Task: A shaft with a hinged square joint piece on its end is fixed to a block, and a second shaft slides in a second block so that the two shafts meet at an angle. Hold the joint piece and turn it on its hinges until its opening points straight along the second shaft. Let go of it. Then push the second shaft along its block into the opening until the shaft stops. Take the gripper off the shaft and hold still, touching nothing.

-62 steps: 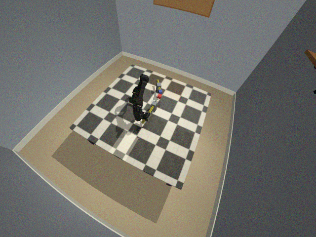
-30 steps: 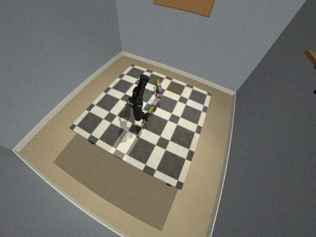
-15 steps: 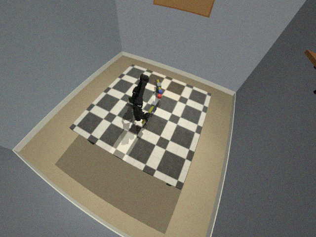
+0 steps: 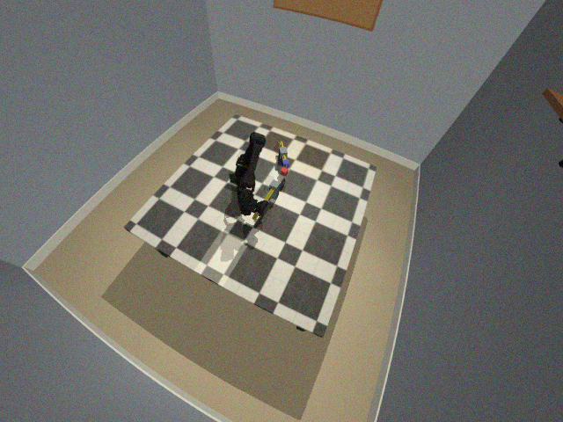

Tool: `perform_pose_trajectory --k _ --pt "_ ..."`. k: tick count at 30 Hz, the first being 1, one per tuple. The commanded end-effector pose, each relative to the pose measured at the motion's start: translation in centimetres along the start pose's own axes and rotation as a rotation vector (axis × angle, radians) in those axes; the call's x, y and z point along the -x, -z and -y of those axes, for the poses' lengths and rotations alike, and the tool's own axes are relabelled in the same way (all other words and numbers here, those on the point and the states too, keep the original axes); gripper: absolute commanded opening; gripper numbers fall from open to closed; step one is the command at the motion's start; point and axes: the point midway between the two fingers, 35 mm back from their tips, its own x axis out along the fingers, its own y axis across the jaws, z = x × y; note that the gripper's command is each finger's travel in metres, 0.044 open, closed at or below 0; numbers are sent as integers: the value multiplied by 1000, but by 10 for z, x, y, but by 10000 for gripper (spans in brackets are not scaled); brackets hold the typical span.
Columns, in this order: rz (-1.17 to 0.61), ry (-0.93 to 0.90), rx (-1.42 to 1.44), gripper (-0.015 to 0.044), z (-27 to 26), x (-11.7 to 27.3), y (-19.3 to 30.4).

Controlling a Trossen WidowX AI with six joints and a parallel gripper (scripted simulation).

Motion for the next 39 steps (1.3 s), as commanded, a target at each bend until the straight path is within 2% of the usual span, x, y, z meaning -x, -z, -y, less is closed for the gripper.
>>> perform_pose_trajectory --k 1,27,39 --pt "5 50 -2 0 -1 -3 -2" --pt "2 524 -5 0 0 -5 9" --pt "-5 620 2 0 -1 -2 27"
